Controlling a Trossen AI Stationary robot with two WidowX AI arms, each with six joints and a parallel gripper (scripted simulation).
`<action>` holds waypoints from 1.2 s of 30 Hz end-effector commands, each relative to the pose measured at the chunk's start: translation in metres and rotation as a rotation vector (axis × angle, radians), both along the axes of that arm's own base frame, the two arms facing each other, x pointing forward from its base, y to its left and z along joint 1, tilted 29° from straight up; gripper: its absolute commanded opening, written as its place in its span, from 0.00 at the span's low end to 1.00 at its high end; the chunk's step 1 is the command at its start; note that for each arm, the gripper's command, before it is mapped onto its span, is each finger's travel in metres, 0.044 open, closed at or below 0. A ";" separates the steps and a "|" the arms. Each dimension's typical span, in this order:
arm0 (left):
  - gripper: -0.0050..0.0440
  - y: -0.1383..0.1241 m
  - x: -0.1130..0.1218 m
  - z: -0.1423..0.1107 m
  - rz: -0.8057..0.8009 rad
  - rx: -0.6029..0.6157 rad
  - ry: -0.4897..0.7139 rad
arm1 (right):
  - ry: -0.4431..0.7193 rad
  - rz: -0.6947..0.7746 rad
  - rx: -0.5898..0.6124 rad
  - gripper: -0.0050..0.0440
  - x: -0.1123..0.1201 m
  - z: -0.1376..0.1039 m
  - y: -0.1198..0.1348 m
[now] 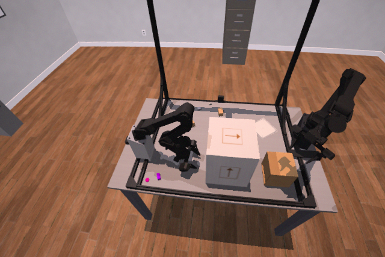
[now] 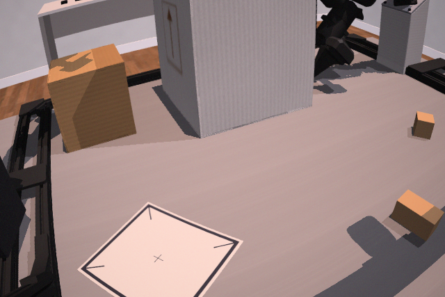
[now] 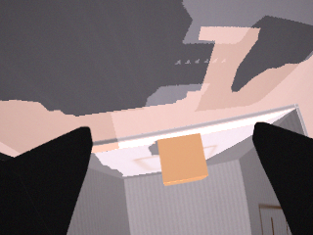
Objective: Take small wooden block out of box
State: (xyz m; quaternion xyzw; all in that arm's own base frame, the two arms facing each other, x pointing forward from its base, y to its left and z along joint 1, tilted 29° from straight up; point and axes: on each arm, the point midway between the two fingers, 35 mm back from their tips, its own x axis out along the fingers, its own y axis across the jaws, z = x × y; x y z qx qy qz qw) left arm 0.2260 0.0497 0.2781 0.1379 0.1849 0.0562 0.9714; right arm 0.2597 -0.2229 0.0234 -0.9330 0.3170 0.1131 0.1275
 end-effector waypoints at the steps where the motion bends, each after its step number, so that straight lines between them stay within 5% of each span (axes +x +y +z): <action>1: 0.92 0.001 -0.002 0.006 -0.003 -0.009 -0.014 | 0.010 0.007 -0.019 0.92 0.000 -0.004 0.001; 36: 0.92 0.001 -0.002 0.006 -0.003 -0.009 -0.014 | 0.002 0.001 -0.045 0.92 0.009 0.003 -0.012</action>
